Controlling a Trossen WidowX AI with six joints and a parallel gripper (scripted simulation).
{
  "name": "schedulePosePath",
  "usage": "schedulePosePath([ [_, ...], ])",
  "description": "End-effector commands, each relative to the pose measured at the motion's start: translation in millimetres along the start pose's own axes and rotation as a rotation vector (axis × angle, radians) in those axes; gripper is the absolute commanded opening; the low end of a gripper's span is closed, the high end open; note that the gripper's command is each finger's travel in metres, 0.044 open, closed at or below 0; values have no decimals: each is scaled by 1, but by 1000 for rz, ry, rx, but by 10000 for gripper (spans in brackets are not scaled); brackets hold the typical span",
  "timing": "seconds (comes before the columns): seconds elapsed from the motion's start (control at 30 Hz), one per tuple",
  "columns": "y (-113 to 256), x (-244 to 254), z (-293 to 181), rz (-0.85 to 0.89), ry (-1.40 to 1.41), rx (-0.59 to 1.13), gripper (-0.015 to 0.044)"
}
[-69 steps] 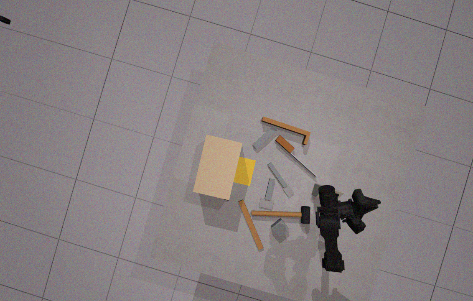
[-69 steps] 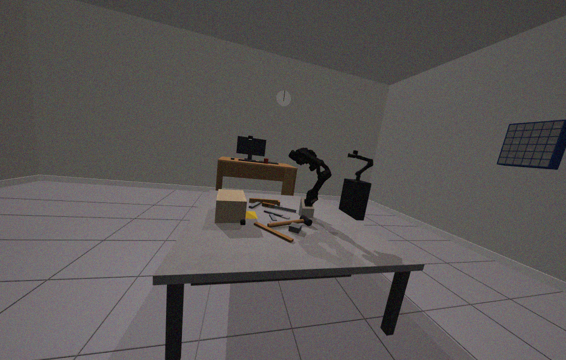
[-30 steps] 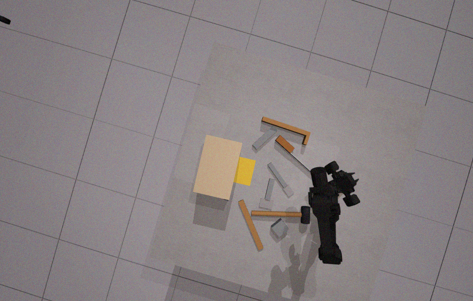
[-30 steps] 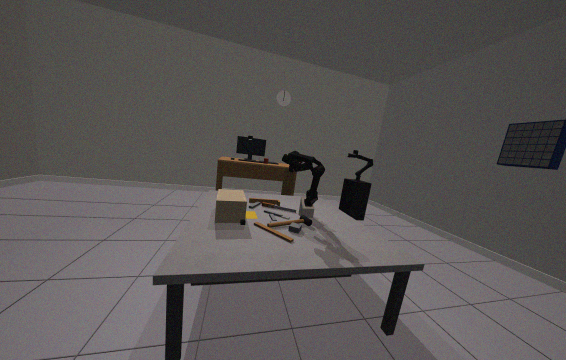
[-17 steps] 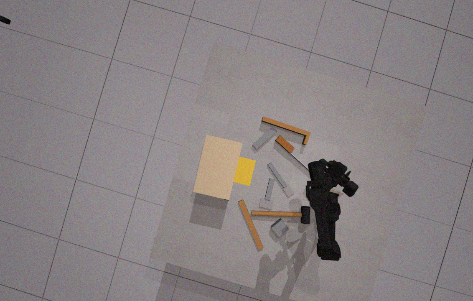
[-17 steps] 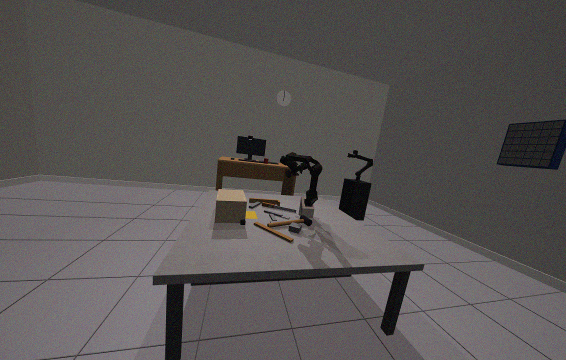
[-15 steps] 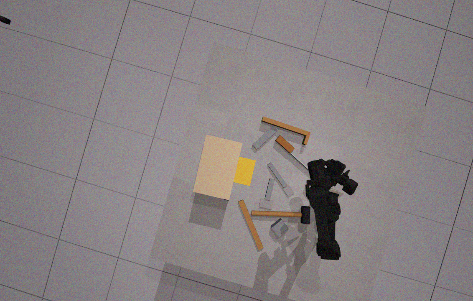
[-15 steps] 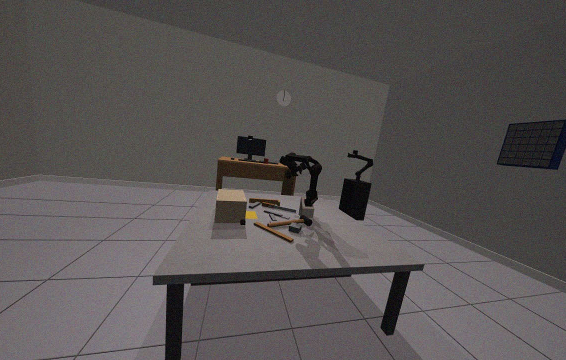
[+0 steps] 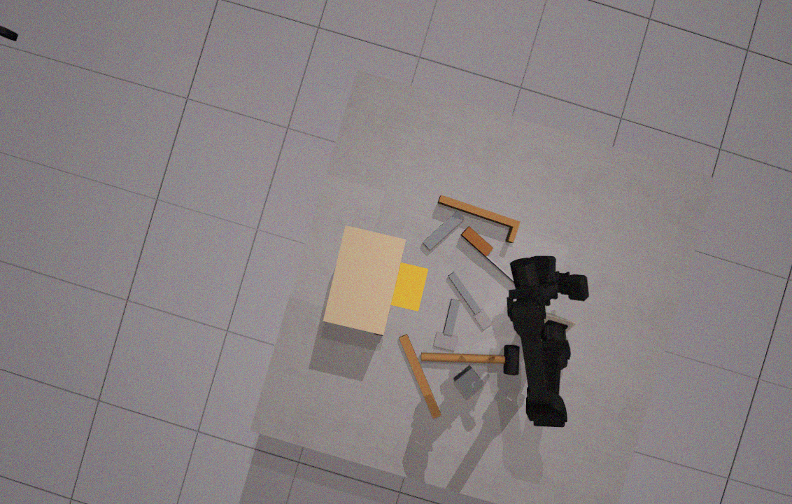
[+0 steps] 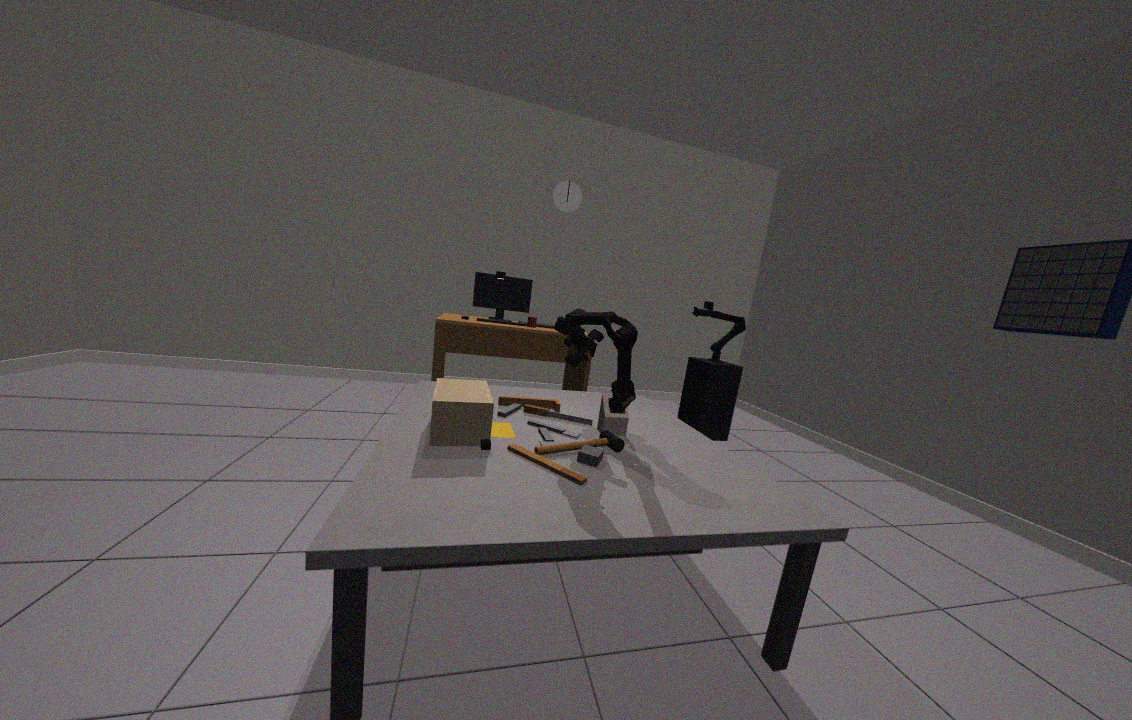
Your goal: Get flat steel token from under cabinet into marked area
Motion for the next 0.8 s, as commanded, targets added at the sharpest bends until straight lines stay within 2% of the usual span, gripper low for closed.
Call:
schedulePosePath([
  [0.0, -7, 9, 5, 52, 135, 15, 120],
  [0.77, -31, 56, 20, 345, 861, -60, 120],
])
Point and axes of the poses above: the point midway between the two fingers, 35 mm back from their tips, its own y axis back along the fingers, its own x axis across the jaws, z = x × y, the point moved 9 cm from there along y, back along the fingers, and after that the axes turned 1 degree about -y, right-handed, at the moved point
